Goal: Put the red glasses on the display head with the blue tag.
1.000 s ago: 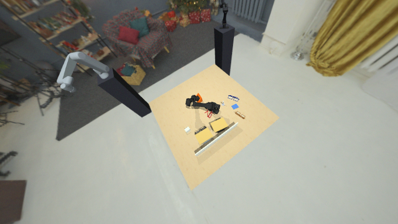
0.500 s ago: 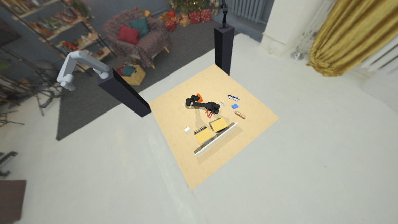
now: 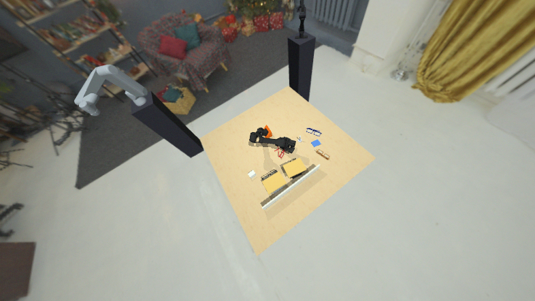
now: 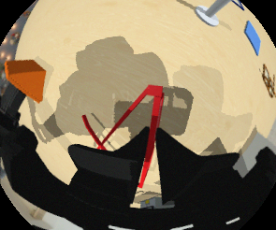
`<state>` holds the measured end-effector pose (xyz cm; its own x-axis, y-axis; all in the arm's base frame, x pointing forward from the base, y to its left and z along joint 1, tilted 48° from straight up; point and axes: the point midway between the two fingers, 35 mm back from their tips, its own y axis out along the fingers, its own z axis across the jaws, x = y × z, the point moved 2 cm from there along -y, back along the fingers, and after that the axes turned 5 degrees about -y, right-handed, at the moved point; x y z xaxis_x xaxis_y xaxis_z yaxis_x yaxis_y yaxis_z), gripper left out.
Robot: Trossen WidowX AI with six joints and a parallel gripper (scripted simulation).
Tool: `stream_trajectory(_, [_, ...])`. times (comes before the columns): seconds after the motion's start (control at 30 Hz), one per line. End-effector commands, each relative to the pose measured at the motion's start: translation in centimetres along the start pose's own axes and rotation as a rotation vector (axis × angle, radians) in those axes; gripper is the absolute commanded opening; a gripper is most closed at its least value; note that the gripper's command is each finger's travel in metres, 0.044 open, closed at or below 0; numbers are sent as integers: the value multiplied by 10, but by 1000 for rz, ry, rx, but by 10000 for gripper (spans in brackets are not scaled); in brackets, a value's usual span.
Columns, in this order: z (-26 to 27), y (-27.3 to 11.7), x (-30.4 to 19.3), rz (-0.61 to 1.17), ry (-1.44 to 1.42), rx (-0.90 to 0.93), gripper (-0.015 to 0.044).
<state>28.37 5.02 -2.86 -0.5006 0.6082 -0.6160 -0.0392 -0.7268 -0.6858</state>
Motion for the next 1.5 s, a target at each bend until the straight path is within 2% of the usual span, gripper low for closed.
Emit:
stream_trajectory(0.0, [0,0,0,0,0,0,13])
stream_trajectory(0.33, [-2,-8,0,-1,-1,-1,0])
stream_trajectory(0.97, [-6,-101,-2,2,-6,-2,0])
stream_trajectory(1.2, [-8,-104,-2,2,31,-2,0])
stream_trajectory(1.47, [-25,-108,15,0,260,-5,0])
